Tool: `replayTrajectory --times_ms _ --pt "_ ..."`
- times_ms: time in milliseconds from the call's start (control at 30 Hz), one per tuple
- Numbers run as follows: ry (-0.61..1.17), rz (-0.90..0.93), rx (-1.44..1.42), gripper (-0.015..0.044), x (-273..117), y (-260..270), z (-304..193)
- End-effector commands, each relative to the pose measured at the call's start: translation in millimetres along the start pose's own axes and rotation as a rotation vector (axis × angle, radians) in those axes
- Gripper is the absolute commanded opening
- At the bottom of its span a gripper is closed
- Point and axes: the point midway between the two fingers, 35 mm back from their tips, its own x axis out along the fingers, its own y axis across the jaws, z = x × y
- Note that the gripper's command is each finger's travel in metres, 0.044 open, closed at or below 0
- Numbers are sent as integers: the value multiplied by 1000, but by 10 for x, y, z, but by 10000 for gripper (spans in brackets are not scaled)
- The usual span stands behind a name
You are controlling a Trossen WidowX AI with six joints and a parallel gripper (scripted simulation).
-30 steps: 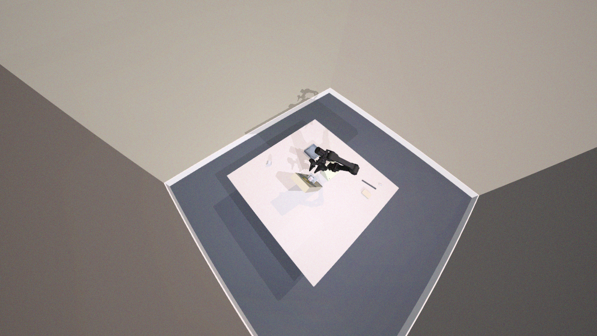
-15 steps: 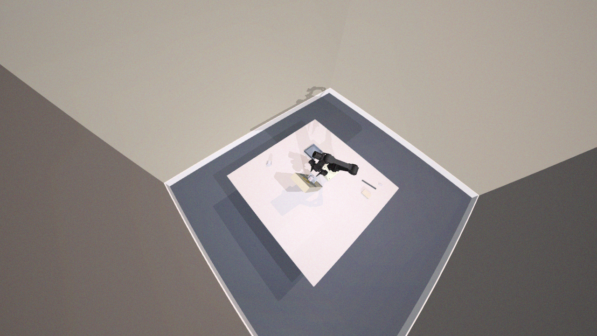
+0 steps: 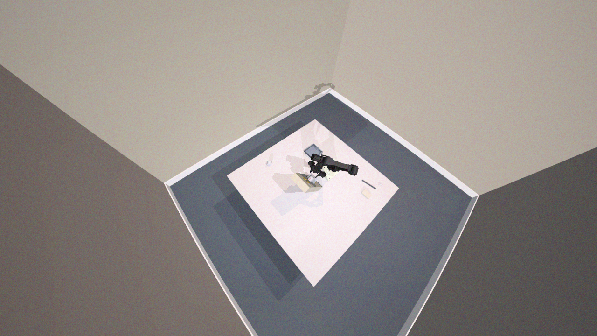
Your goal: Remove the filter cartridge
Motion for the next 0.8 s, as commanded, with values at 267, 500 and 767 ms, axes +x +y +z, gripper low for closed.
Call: replayTrajectory --times_ms 267,500,767 --pt "3 5 7 305 209 12 -17" --pt "2 8 7 305 320 23 -20" --pt "1 2 0 239 309 15 -6"
